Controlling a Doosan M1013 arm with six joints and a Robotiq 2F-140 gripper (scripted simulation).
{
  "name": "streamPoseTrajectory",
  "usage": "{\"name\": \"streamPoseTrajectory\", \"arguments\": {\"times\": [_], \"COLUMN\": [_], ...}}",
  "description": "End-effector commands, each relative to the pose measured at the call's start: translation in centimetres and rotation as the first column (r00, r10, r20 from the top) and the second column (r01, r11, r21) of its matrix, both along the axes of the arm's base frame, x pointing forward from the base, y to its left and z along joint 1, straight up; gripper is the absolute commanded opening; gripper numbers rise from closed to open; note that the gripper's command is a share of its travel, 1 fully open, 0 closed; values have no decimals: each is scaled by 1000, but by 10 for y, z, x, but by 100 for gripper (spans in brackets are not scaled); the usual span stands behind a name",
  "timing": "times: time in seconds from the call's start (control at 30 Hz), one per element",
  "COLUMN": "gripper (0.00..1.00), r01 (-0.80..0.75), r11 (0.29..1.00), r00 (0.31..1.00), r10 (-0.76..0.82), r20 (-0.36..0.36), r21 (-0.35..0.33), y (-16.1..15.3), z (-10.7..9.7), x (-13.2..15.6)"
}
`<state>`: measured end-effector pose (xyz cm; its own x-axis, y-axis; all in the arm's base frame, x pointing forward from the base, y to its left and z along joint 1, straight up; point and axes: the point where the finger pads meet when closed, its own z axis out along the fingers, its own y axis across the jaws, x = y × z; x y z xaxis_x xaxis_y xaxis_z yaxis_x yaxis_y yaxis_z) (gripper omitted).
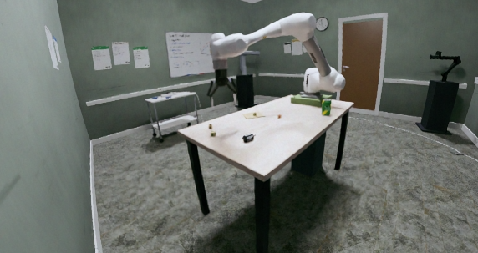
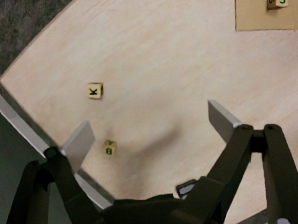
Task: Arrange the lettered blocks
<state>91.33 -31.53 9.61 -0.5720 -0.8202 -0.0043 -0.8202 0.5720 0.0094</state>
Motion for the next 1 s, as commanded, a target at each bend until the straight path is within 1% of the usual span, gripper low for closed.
{"name": "streamPoseTrajectory", "arguments": {"times": [0.0, 0.1, 0.23, 0.3, 0.33, 0.43, 0.53, 0.67, 0.8, 0.87, 0.9, 0.93, 0.97], "gripper": [100, 100, 100, 100, 100, 100, 100, 100, 100, 100, 100, 100, 100], "r01": [139, 252, 396, 396, 493, 553, 647, 756, 847, 847, 891, 907, 915], "r11": [990, 968, 918, 918, 870, 833, 762, 655, 532, 532, 454, 420, 403], "r00": [990, 968, 918, 918, 870, 833, 762, 655, 532, 532, 454, 420, 403], "r10": [-139, -252, -396, -396, -493, -553, -647, -756, -847, -847, -891, -907, -915], "r20": [6, 6, 5, 5, 5, 5, 5, 4, 4, 4, 3, 3, 3], "r21": [-6, -6, -6, -6, -6, -6, -6, -6, -6, -6, -6, -7, -7], "y": [0, 0, 1, 1, 2, 3, 5, 8, 12, 12, 14, 16, 16], "z": [1, 0, -2, -2, -4, -5, -7, -10, -13, -13, -15, -16, -17], "x": [-19, -37, -60, -60, -78, -89, -109, -135, -161, -161, -177, -184, -187]}}
